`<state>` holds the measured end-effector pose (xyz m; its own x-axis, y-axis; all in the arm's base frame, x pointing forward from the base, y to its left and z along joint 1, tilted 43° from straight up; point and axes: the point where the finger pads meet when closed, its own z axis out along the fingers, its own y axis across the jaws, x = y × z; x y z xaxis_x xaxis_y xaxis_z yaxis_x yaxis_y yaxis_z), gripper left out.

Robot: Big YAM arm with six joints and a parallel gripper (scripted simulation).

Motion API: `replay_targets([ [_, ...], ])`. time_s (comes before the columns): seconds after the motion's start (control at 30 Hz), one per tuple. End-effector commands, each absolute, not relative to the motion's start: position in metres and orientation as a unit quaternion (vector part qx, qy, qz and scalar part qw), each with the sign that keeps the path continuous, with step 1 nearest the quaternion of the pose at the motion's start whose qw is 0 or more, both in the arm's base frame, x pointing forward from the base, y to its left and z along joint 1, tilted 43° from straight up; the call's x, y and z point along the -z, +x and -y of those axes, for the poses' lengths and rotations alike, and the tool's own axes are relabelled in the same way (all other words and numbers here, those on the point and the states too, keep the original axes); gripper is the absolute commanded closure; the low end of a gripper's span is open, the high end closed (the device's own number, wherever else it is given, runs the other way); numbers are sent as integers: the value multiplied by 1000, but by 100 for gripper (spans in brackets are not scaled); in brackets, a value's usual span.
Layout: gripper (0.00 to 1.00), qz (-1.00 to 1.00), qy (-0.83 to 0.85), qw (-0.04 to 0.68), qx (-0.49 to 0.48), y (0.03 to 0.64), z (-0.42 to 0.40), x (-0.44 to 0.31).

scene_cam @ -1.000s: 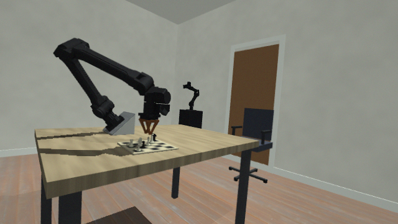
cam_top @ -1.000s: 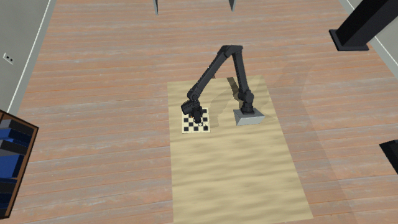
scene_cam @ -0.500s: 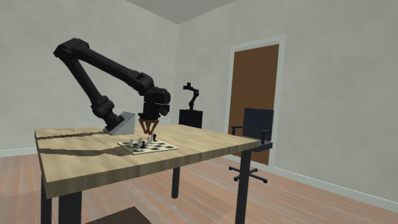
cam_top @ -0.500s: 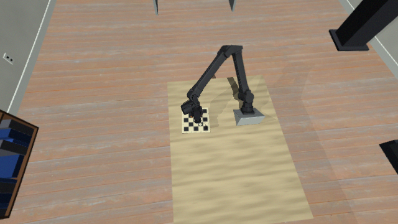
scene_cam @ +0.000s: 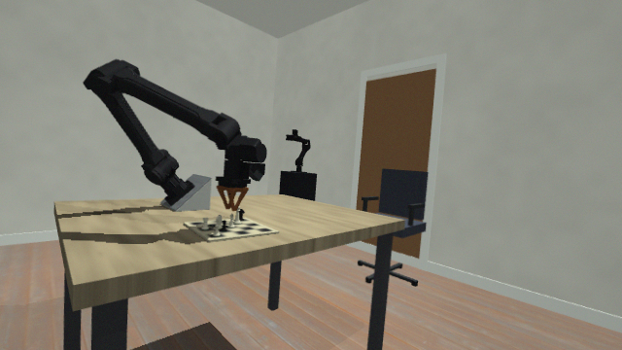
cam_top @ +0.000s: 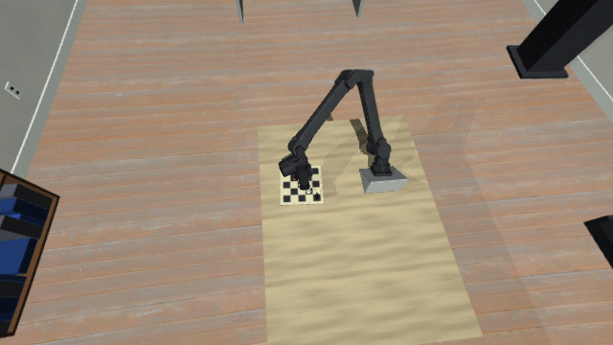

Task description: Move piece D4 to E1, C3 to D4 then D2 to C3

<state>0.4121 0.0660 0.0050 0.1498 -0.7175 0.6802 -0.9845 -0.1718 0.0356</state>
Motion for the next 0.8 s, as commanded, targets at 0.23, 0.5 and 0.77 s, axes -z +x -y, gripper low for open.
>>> replay_targets([
  [0.23, 65, 603, 711, 235, -275, 430, -66, -14],
  [0.5, 65, 602, 712, 236, -275, 428, -64, -10],
  [0.77, 65, 596, 714, 249, -268, 417, -53, 5],
])
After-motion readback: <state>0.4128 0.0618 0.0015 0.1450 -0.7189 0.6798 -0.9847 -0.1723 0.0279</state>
